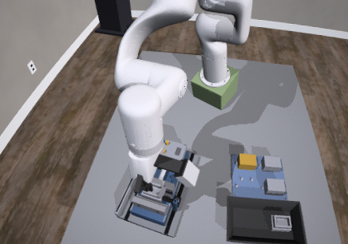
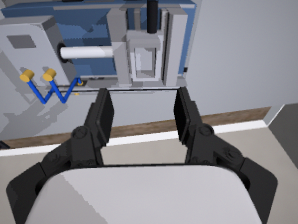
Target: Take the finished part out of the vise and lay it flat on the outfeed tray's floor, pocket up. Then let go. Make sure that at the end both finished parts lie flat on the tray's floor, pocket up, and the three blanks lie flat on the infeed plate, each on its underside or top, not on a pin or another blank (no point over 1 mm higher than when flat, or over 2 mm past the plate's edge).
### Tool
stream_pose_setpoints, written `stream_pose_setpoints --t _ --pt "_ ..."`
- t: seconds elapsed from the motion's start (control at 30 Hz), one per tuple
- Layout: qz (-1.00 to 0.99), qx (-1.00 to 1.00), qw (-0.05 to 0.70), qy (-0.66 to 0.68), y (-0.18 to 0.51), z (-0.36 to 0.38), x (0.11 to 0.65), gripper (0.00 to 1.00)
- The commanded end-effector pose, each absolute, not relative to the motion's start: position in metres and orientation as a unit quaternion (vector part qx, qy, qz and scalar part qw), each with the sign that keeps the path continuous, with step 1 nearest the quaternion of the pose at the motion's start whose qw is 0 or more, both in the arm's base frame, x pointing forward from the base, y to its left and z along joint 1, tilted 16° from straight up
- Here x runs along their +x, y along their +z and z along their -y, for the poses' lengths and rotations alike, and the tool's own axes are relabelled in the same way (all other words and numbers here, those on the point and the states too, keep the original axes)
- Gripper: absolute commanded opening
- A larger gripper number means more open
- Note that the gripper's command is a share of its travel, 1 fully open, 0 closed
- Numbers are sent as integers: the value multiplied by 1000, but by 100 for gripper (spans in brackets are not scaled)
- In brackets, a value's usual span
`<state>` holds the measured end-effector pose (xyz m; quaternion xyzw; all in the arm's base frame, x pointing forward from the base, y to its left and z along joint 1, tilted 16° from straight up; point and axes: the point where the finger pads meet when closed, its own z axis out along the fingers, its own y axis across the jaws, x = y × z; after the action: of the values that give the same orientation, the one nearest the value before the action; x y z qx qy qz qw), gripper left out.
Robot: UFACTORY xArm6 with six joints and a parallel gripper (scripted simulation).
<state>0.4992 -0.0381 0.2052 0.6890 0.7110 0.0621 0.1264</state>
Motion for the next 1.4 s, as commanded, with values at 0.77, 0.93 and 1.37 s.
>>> stream_pose_setpoints --t 0.77,0.93,1.37 --pt "-710 689 128 64 208 39 500 0" --pt "-710 689 128 64 208 39 500 0" --pt "-710 689 128 64 208 39 500 69"
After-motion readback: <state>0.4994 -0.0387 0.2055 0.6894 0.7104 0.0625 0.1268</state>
